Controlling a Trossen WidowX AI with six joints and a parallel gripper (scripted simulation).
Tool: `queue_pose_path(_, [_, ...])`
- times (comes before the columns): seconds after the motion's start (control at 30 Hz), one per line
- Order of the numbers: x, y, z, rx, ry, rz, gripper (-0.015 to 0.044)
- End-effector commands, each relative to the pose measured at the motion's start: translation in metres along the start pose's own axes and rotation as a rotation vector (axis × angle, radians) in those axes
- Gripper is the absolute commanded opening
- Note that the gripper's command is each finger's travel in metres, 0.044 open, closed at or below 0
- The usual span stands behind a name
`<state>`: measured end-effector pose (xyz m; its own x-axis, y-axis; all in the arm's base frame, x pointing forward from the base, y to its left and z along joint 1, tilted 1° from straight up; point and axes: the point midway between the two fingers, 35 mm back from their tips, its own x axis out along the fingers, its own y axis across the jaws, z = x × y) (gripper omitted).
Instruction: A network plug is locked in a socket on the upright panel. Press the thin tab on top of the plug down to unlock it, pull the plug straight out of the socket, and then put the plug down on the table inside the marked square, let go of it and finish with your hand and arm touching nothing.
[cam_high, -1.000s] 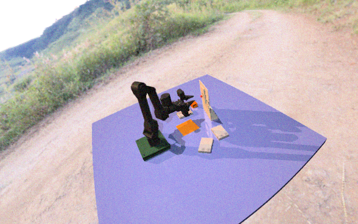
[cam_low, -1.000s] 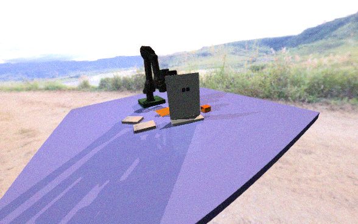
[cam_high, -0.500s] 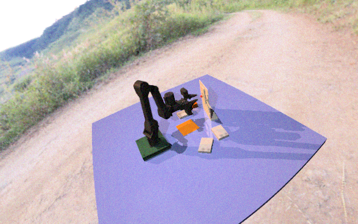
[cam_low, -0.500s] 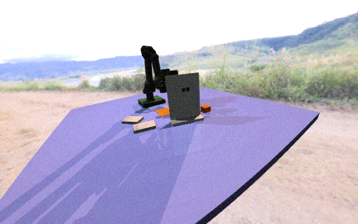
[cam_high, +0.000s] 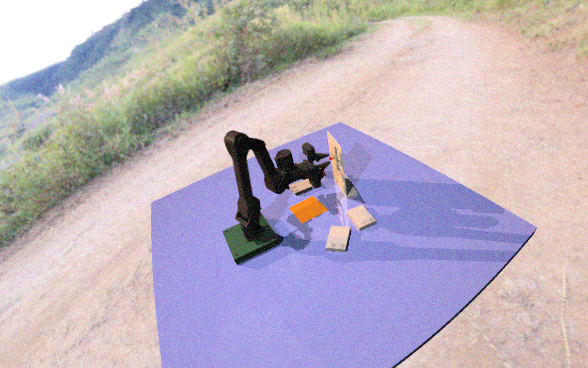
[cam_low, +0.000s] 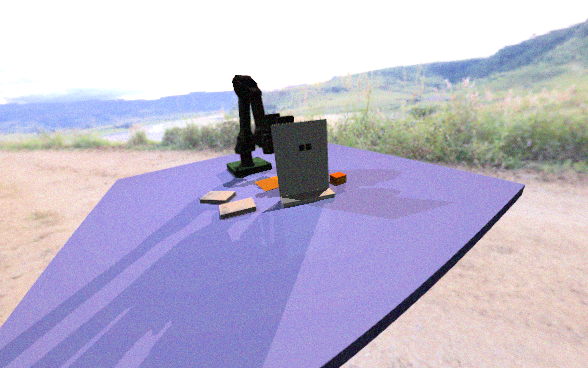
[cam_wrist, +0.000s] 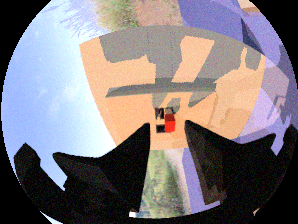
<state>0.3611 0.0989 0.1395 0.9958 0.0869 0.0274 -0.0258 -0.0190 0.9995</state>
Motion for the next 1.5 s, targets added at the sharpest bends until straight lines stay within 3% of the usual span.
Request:
queue_pose_path(0.0, [0.007,0.0,0.002,0.003,0.003,-0.001,0.0156])
queue_pose_path(0.13, [0.01,0.0,0.003,0.003,0.003,0.0,0.0156])
queue_pose_path(0.2, [0.01,0.0,0.003,0.003,0.003,0.0,0.0104])
queue_pose_path(0.7, [0.01,0.0,0.003,0.003,0.003,0.0,0.0004])
queue_pose_path(1.47, [-0.002,-0.001,0.001,0.003,0.003,-0.001,0.0])
